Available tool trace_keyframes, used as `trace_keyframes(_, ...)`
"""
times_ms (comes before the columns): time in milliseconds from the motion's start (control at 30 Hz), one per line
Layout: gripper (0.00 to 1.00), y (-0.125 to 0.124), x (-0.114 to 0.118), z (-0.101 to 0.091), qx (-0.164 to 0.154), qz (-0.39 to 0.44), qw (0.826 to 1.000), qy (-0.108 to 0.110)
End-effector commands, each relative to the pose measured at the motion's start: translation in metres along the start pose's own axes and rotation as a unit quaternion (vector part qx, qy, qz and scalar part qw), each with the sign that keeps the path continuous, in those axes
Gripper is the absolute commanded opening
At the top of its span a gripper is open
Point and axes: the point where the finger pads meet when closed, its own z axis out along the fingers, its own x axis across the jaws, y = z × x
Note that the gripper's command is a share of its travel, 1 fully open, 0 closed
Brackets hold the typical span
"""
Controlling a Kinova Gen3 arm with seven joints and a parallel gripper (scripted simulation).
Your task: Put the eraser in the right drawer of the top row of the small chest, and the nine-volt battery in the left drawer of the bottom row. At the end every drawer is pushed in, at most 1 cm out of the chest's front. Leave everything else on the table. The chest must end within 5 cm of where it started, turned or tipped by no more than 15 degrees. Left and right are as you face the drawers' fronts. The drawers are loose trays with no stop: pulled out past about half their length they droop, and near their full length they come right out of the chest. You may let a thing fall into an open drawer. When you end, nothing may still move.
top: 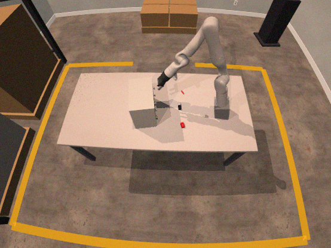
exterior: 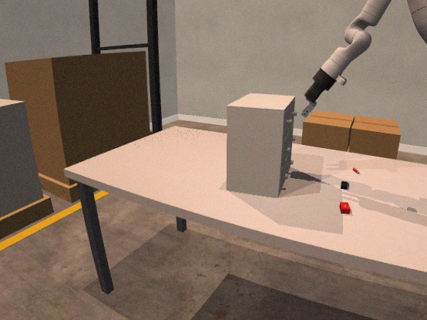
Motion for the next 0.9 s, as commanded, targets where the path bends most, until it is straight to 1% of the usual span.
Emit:
trace_keyframes(0,0.67,0.0028,0.0006,0.0004,-0.001,0.001,1.000,0.000)
trace_keyframes(867,0.67,0.0007,0.0028,0.0001,0.000,0.001,1.000,0.001)
